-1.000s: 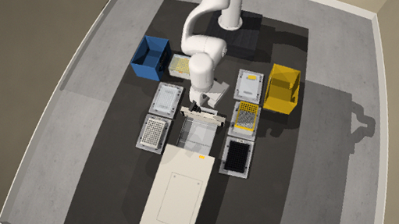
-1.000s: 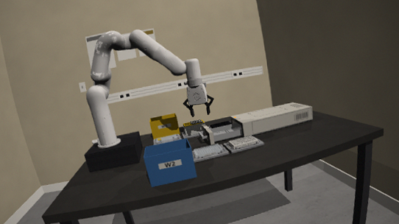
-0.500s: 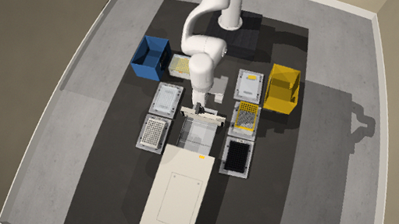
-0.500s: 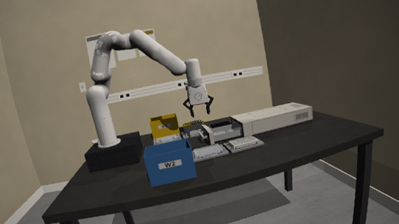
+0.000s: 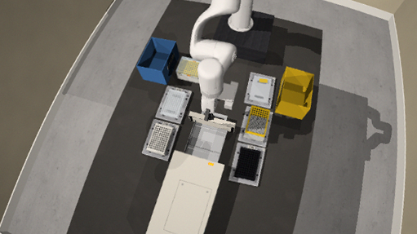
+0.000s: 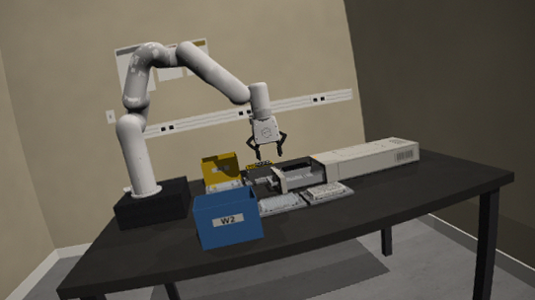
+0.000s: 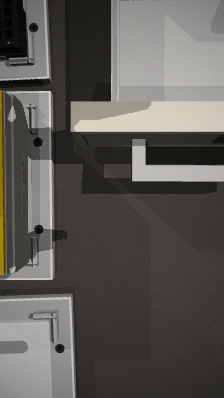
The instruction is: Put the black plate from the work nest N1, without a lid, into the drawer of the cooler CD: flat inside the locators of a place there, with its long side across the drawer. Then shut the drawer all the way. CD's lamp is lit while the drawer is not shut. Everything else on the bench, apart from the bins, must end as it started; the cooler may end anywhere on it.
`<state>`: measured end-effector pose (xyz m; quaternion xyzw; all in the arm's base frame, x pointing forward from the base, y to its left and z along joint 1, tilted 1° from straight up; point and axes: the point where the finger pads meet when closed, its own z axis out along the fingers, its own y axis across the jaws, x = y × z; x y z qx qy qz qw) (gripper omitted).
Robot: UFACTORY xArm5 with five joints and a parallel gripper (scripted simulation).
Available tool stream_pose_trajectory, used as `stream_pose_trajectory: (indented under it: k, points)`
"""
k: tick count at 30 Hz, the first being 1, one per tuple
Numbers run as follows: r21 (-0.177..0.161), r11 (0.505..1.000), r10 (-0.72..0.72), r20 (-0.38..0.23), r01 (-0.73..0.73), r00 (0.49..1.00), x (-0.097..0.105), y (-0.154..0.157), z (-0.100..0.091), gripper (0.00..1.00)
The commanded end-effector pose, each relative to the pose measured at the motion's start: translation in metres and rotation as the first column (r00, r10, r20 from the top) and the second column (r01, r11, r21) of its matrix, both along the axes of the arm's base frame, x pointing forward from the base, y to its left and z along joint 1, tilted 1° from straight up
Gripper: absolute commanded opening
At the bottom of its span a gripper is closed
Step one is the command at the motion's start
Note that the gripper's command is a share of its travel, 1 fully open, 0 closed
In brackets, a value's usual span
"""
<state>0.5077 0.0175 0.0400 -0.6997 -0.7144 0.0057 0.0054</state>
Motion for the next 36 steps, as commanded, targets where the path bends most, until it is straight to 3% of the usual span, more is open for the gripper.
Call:
stream_pose_trajectory:
  k: [1,36]
  points:
    - [0.0,1.0,0.0,0.005,0.0,1.0,0.002,0.0,-0.004,0.88]
    - [0.0,1.0,0.0,0.005,0.0,1.0,0.001,0.0,-0.056,0.88]
